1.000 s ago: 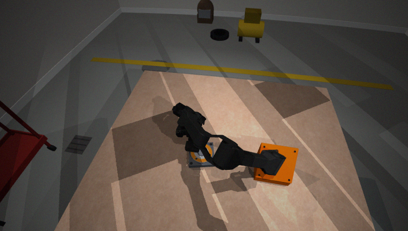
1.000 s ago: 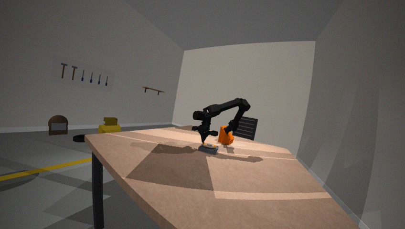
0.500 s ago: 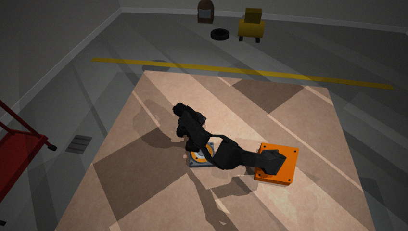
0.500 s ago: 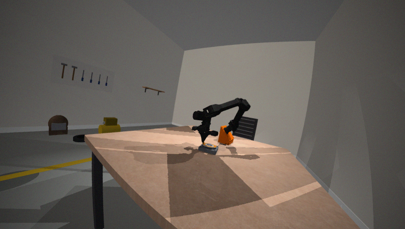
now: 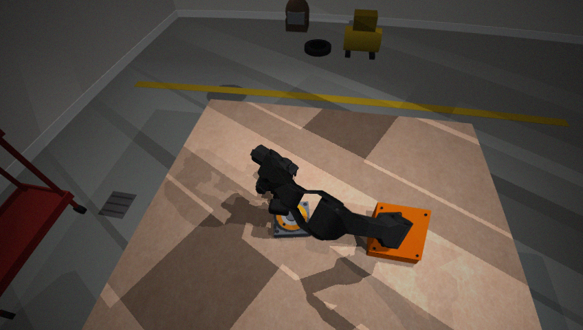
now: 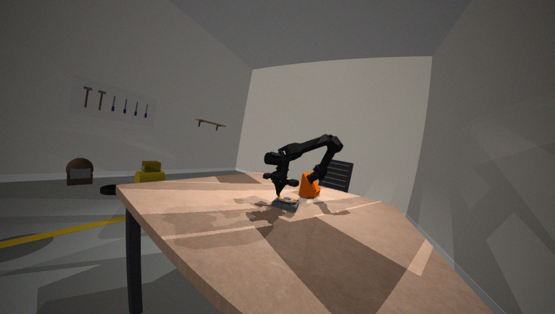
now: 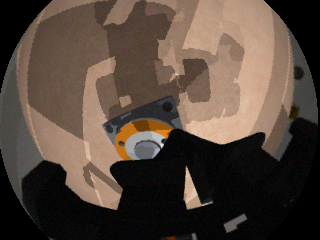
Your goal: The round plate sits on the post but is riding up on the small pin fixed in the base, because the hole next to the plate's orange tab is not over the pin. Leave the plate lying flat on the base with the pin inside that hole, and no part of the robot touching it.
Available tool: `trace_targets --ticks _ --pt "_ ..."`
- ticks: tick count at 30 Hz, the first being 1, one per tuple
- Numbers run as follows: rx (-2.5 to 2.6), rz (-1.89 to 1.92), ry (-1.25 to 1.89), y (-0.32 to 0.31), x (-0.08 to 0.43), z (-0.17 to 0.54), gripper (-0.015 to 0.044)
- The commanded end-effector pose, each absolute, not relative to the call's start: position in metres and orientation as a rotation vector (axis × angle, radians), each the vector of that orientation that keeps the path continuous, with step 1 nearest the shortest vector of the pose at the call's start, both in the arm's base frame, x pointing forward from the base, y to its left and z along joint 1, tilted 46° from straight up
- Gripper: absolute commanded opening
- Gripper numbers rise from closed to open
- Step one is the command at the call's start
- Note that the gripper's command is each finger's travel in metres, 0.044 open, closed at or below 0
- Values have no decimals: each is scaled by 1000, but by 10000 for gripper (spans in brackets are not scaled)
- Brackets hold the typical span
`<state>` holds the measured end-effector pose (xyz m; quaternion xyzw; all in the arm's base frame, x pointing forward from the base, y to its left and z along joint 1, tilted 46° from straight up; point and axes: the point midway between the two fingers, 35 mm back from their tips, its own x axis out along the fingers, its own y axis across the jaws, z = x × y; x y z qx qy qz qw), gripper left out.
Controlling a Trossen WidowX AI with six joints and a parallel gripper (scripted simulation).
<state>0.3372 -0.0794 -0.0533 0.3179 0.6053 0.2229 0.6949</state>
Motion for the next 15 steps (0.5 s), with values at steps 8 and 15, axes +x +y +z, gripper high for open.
trace_targets --ticks 8,15 --pt "708 497 1372 -78 330 -58 0" --pt "708 497 1372 -78 329 -59 0"
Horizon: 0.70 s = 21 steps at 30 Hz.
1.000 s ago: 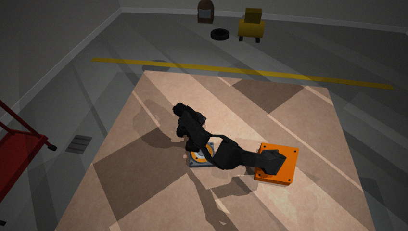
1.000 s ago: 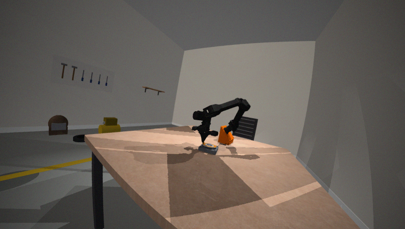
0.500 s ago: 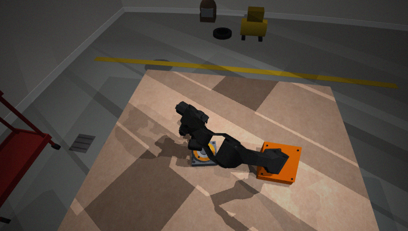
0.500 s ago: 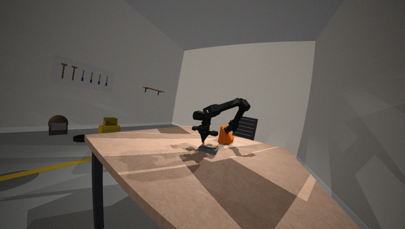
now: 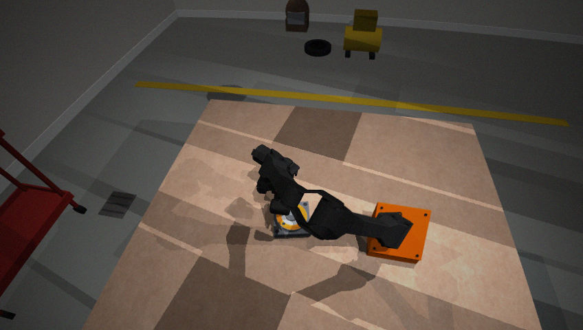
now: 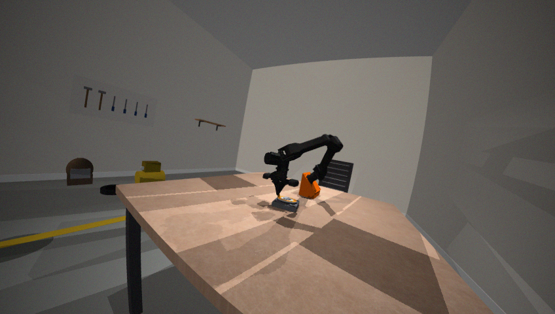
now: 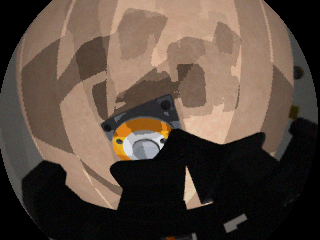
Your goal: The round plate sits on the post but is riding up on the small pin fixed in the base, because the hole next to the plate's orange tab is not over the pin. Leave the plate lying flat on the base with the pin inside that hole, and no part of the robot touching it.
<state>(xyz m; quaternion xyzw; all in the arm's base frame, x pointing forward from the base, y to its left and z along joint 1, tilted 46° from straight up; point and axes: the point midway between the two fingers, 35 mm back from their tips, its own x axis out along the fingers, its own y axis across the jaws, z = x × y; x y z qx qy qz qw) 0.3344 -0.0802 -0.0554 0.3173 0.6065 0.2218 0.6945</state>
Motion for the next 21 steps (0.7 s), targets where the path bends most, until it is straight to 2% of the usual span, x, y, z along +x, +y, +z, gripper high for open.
trace_targets --ticks 1,21 --pt "708 497 1372 -78 329 -59 0" --pt "708 497 1373 -78 325 -61 0"
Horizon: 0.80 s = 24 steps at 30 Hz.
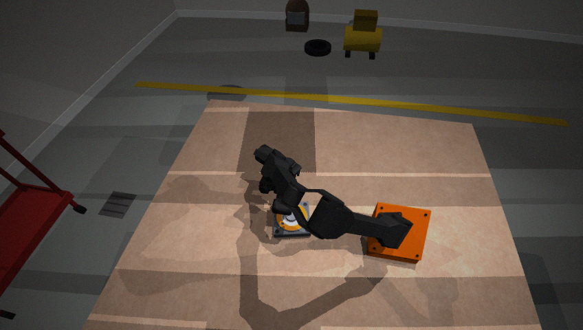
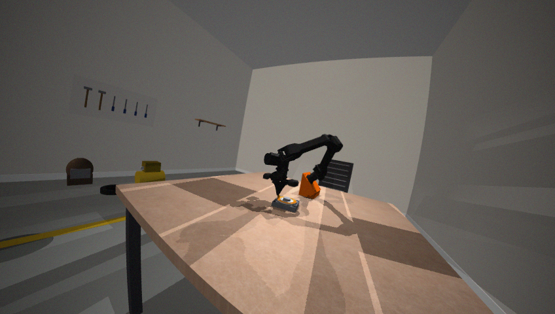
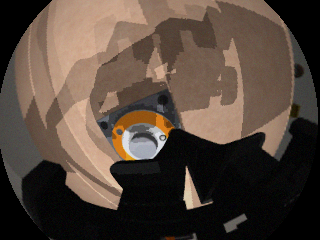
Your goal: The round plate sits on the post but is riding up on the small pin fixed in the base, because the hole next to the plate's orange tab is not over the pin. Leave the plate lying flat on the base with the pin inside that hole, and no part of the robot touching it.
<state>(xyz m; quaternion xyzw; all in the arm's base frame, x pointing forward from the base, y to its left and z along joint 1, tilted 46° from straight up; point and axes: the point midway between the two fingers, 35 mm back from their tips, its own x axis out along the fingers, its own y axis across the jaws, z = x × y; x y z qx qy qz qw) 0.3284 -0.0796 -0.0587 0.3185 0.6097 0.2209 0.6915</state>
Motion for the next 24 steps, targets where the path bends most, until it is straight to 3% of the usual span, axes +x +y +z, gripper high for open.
trace_targets --ticks 1,11,24 --pt "708 497 1373 -78 324 -61 0" --pt "707 495 1374 -110 315 -27 0" --pt "720 489 1368 -107 316 -31 0"
